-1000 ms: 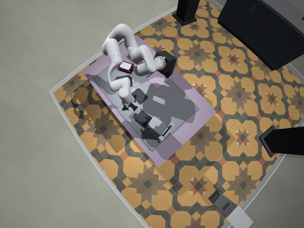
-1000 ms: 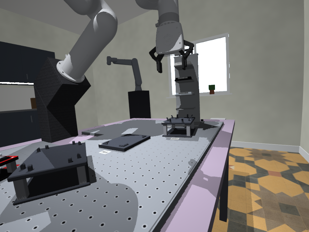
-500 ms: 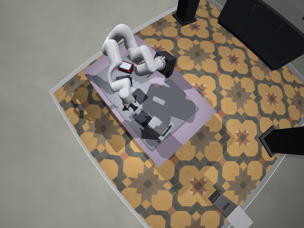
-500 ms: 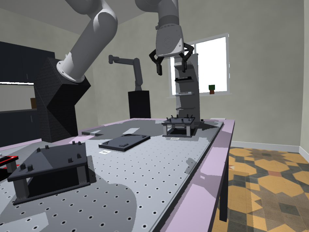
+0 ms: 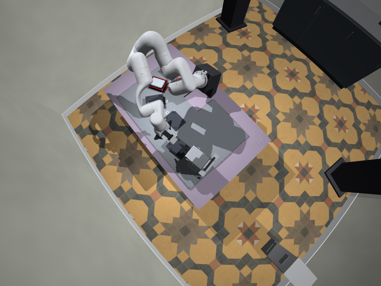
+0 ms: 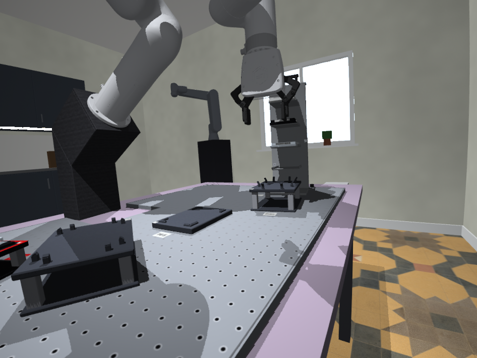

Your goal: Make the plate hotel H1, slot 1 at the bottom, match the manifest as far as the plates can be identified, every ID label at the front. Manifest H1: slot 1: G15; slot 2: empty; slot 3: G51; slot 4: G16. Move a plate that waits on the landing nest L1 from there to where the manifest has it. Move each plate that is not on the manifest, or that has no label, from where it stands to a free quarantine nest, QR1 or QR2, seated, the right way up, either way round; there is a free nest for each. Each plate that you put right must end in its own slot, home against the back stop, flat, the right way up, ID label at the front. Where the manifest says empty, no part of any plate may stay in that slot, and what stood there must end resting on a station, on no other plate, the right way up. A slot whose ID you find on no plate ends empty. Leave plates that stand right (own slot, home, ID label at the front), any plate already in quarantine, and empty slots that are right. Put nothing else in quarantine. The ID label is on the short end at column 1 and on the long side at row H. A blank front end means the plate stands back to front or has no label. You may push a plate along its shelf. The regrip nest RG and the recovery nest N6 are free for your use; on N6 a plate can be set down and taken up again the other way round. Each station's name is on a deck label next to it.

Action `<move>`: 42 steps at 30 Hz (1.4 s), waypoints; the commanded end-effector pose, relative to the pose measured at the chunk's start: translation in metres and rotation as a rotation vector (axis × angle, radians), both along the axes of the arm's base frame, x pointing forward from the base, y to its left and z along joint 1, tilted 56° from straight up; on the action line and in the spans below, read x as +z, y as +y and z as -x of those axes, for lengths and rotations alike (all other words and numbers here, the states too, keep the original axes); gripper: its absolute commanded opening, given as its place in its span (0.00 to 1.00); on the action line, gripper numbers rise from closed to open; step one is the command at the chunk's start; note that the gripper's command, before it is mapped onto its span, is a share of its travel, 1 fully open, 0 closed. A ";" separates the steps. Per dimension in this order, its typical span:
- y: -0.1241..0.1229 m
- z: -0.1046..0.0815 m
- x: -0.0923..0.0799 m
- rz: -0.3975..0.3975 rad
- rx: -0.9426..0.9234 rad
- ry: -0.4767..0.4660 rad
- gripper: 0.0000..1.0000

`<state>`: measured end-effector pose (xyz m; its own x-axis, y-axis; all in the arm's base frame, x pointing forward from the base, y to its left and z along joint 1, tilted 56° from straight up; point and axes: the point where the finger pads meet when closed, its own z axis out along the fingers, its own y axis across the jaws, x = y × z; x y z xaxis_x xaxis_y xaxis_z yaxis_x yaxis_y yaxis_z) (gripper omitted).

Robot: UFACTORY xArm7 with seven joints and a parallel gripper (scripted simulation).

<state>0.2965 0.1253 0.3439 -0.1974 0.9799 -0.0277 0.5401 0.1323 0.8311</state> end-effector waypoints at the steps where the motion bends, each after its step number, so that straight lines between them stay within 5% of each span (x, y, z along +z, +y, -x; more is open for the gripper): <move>1: 0.001 -0.006 -0.002 -0.001 0.000 -0.003 1.00; 30: 0.006 -0.030 -0.019 -0.001 0.000 -0.003 1.00; 42: 0.006 -0.030 -0.019 -0.090 0.138 0.019 1.00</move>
